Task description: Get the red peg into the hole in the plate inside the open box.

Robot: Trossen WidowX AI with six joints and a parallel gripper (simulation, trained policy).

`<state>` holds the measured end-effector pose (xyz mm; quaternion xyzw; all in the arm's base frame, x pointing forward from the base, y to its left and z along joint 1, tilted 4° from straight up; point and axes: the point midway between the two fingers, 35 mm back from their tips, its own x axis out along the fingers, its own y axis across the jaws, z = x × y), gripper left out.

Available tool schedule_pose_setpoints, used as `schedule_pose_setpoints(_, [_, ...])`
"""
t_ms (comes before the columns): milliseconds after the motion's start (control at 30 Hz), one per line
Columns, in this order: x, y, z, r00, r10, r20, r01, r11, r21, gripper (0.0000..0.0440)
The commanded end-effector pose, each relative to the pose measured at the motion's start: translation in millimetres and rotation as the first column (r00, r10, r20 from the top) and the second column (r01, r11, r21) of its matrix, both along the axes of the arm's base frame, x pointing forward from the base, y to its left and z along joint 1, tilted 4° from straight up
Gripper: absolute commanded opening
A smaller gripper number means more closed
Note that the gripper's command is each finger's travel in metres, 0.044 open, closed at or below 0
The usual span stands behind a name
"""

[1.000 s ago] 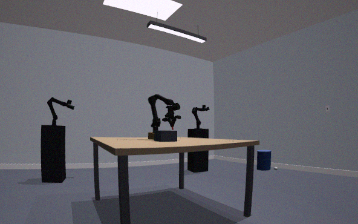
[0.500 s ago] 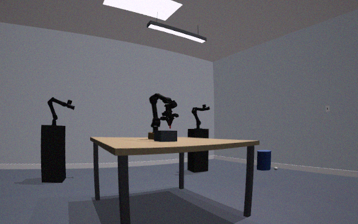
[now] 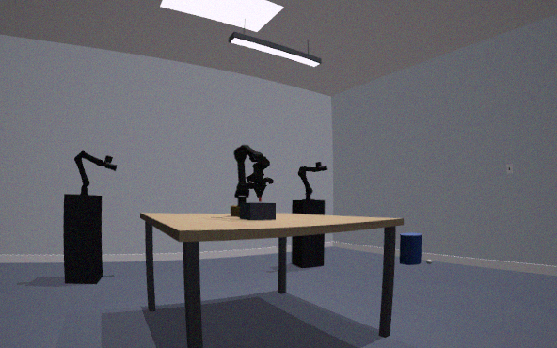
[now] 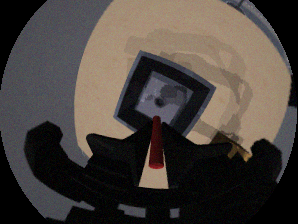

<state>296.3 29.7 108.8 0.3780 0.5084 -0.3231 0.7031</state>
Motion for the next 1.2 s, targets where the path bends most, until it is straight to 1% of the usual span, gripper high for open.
schedule_pose_setpoints(0, [8, -6, -1, 1.000, -0.009, 0.007, 0.009, 1.000, 0.009, 0.0006])
schedule_pose_setpoints(233, [16, -17, -13, 0.999, -0.031, -0.015, 0.031, 0.999, 0.025, 0.0015])
schedule_pose_setpoints(467, [21, -22, -32, 0.998, -0.035, -0.056, 0.037, 0.999, 0.029, 0.0015])
schedule_pose_setpoints(533, [22, -24, -38, 0.997, -0.032, -0.070, 0.034, 0.999, 0.027, 0.0024])
schedule_pose_setpoints(600, [23, -25, -44, 0.996, -0.027, -0.082, 0.029, 0.999, 0.023, 0.0062])
schedule_pose_setpoints(700, [25, -28, -50, 0.995, -0.014, -0.099, 0.016, 1.000, 0.016, 0.0136])
schedule_pose_setpoints(733, [24, -29, -52, 0.994, -0.008, -0.111, 0.009, 1.000, 0.012, 0.0147])
schedule_pose_setpoints(833, [27, -30, -54, 0.992, -0.006, -0.125, 0.007, 1.000, 0.011, 0.0150])
schedule_pose_setpoints(900, [32, -32, -53, 0.993, -0.002, -0.119, 0.004, 1.000, 0.011, 0.0171])
schedule_pose_setpoints(1167, [53, -40, -50, 0.994, 0.018, -0.107, -0.017, 1.000, 0.009, 0.0349])
